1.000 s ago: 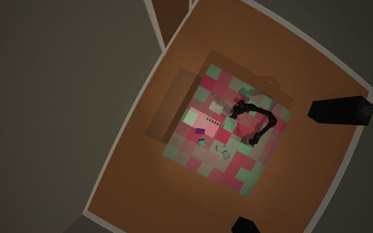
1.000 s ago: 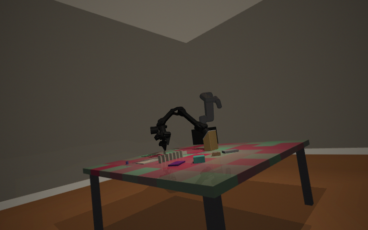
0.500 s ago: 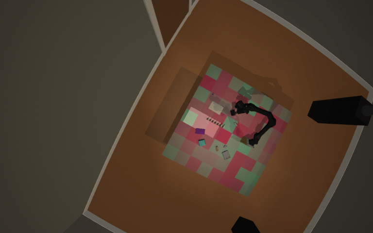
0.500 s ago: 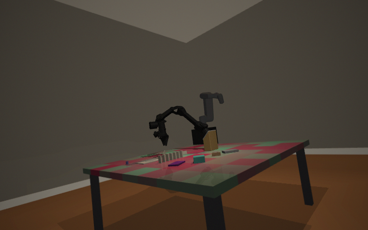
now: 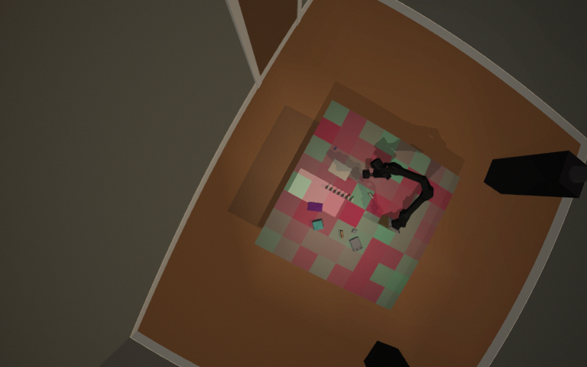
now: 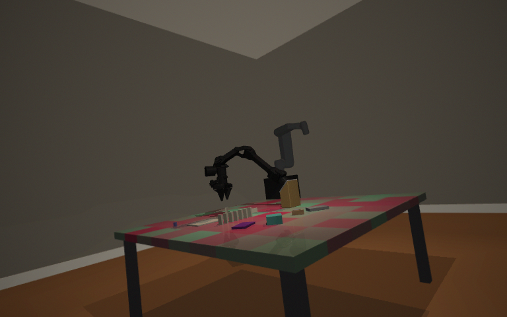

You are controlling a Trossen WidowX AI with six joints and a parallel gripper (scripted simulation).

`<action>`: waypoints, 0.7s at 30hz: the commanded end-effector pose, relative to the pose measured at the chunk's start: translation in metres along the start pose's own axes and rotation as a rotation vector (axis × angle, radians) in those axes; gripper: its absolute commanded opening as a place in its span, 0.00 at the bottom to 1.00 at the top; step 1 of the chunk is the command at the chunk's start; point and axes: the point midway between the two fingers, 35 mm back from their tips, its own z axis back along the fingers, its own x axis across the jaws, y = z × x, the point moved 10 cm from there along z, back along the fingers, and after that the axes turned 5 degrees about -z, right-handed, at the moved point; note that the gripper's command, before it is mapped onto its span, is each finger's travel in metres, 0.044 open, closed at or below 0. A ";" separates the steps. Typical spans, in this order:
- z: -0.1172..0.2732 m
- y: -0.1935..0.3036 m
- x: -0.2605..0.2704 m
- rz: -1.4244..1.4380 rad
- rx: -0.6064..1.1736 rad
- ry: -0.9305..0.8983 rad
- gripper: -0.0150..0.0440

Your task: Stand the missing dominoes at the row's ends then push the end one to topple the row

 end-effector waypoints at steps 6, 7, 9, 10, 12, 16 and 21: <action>-0.055 0.002 -0.002 0.008 0.003 0.018 1.00; -0.055 0.002 -0.002 0.008 0.003 0.018 1.00; -0.055 0.002 -0.002 0.008 0.003 0.018 1.00; -0.056 0.002 -0.002 0.008 0.003 0.018 1.00; -0.059 0.003 -0.002 0.008 0.003 0.018 1.00; -0.066 0.003 -0.003 0.008 0.002 0.019 1.00; -0.070 0.003 -0.003 0.008 0.002 0.019 0.96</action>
